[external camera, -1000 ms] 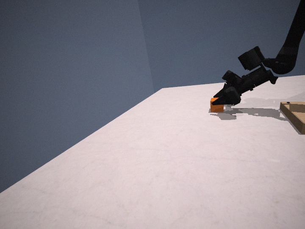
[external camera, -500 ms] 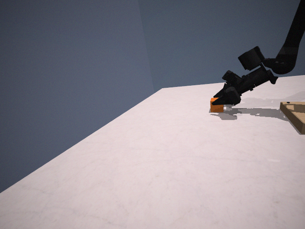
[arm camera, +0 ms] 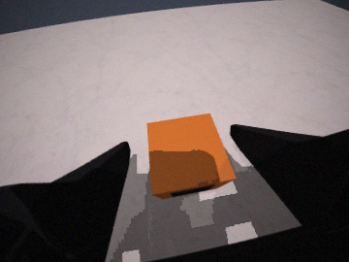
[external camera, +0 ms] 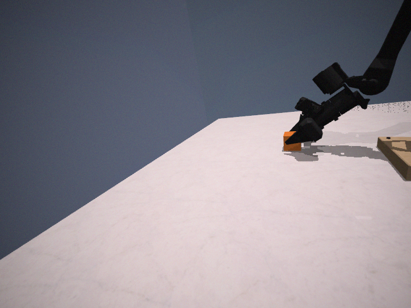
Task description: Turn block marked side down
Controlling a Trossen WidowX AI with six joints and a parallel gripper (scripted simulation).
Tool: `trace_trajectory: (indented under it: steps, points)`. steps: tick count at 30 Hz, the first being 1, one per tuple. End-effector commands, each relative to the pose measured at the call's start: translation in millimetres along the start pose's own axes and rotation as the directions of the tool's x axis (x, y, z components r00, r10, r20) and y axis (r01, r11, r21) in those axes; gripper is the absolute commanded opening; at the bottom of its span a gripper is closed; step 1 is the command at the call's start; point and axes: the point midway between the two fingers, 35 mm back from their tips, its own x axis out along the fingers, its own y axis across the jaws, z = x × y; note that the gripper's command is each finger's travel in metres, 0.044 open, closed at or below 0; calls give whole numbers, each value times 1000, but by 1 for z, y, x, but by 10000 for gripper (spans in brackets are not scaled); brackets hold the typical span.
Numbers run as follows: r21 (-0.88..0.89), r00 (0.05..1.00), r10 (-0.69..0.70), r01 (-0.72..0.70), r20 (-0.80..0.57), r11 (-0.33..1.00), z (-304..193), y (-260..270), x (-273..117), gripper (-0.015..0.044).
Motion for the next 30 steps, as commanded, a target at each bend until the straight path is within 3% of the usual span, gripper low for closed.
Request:
trace_trajectory:
  steps: [1,10,23,30]
  points:
    - [-3,995,-8,8,-103,1000,21,-3,-2,440]
    - [-15,907,-12,6,-422,1000,50,2,-60,440]
    - [-16,901,-12,6,-433,1000,51,2,-62,440]
    - [-5,787,-7,5,-617,1000,71,1,-53,440]
